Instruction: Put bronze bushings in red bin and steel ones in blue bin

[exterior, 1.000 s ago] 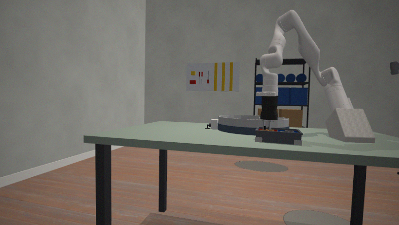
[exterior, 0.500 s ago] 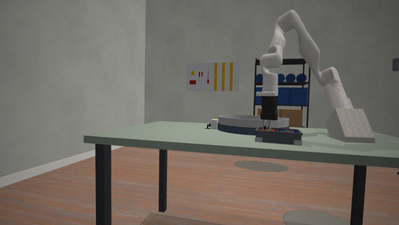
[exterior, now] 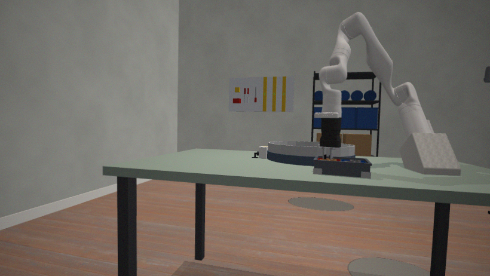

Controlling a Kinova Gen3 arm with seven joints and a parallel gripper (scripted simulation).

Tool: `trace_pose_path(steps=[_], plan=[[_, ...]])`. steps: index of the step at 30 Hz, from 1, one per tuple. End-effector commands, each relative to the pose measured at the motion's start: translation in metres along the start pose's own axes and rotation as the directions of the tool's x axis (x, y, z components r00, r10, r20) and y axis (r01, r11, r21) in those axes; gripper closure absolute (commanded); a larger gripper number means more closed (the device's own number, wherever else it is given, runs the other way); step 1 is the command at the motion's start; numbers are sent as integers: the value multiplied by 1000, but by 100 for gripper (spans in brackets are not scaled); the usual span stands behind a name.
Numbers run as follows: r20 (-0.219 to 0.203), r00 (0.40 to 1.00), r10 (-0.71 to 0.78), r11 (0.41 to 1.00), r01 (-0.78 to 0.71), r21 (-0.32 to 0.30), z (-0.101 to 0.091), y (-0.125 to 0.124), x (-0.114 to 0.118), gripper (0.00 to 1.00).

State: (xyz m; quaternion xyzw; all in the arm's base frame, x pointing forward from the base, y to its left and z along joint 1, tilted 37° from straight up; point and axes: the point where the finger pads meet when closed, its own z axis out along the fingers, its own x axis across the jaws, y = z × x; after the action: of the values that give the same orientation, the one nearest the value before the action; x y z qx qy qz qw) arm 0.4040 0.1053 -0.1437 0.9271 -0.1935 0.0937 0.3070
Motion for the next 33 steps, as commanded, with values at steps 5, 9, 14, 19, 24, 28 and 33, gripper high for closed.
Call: trace_pose_path(steps=[5, 9, 14, 19, 24, 28, 33], plan=[[-1, 1000, 0, 1000, 0, 2, -5, -1, -1, 53], [-1, 1000, 0, 1000, 0, 2, -6, -1, -1, 53], [-1, 1000, 0, 1000, 0, 2, -6, -1, -1, 53], [-1, 1000, 0, 1000, 0, 2, -9, -1, -1, 53], [-1, 1000, 0, 1000, 0, 2, -10, -1, -1, 53], [-1, 1000, 0, 1000, 0, 2, -11, -1, -1, 53], [-1, 1000, 0, 1000, 0, 2, -12, -1, -1, 53]])
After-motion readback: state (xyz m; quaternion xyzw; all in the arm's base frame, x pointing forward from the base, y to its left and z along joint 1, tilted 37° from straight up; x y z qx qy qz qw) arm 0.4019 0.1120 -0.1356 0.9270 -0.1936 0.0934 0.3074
